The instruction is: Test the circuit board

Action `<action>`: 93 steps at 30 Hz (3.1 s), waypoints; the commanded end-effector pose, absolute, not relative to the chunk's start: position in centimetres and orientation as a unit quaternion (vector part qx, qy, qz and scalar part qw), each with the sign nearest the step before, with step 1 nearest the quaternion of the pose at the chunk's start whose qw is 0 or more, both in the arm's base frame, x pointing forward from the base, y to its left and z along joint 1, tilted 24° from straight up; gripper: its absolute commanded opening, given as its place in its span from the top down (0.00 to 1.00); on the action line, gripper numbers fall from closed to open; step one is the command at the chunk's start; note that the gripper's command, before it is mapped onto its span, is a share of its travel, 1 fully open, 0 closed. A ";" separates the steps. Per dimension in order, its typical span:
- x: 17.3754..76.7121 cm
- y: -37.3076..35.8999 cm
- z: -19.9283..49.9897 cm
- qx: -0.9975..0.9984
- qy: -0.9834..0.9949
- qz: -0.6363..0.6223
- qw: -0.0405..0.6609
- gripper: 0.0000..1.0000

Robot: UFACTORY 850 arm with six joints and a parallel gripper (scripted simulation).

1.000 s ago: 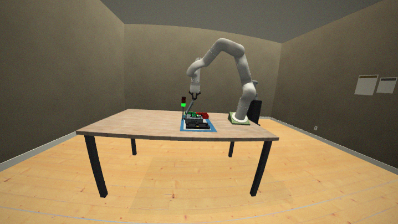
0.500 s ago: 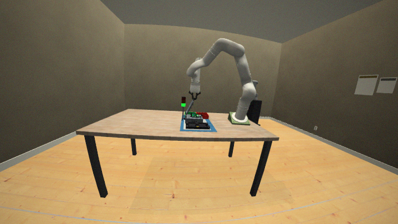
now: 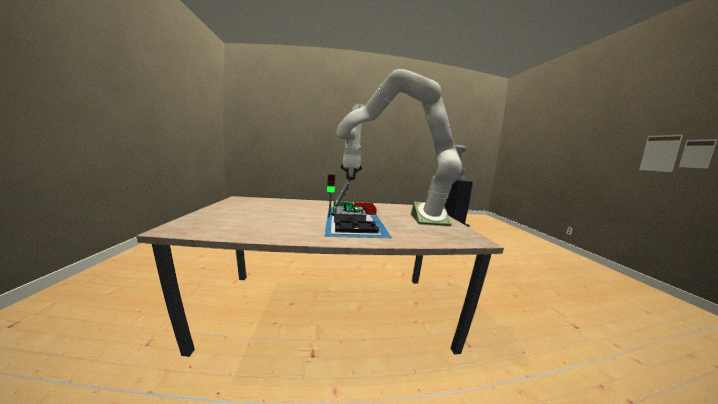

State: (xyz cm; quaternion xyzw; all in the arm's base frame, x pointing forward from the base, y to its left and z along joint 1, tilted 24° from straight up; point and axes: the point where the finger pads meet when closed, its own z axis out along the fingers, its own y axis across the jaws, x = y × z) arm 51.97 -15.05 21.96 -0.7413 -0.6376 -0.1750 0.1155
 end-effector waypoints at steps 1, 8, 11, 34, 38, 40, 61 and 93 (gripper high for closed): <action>52.0 -15.1 22.0 -0.741 -0.638 -0.175 0.115 0.72; 52.0 -15.1 22.0 -0.741 -0.638 -0.175 0.115 1.00; 52.0 -15.1 22.0 -0.741 -0.638 -0.175 0.115 1.00; 52.0 -15.1 22.0 -0.741 -0.638 -0.175 0.115 1.00; 52.0 -15.1 22.0 -0.741 -0.638 -0.175 0.115 1.00; 52.0 -15.1 22.0 -0.741 -0.638 -0.175 0.115 1.00; 53.7 -15.7 22.9 -0.741 -0.638 -0.175 0.115 1.00; 57.9 -16.9 24.2 -0.741 -0.638 -0.175 0.115 0.72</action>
